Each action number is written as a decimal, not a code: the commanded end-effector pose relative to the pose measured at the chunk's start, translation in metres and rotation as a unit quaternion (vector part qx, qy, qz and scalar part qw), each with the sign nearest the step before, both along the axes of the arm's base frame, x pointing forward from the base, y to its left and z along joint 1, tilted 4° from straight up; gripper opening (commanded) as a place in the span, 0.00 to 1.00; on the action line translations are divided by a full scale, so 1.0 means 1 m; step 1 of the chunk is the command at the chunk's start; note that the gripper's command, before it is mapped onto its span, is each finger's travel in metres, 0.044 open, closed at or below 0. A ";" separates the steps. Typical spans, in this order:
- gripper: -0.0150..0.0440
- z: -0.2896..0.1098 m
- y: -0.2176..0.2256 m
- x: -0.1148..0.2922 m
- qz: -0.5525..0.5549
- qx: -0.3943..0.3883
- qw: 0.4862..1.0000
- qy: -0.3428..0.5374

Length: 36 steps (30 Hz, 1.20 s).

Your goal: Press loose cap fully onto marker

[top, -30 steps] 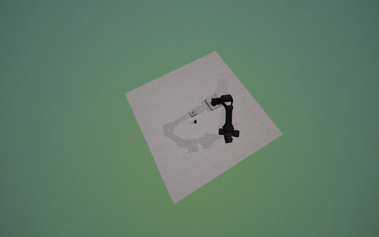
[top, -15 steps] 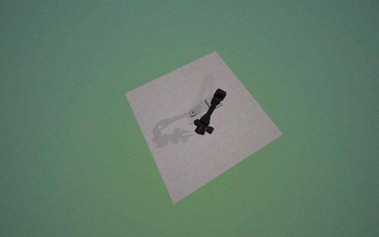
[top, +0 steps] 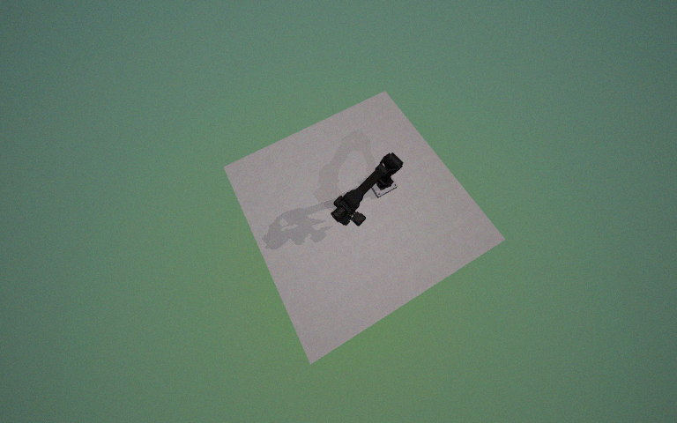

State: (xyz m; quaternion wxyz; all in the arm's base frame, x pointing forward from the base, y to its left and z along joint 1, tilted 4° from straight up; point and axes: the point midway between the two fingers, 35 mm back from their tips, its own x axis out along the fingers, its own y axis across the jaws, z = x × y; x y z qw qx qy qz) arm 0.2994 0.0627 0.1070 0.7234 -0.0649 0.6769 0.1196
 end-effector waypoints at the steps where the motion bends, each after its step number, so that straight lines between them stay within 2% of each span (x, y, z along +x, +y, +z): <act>1: 0.66 -0.010 -0.001 -0.002 0.002 -0.004 1.000 0.003; 36: 0.66 -0.069 0.004 0.000 0.002 -0.004 1.000 0.004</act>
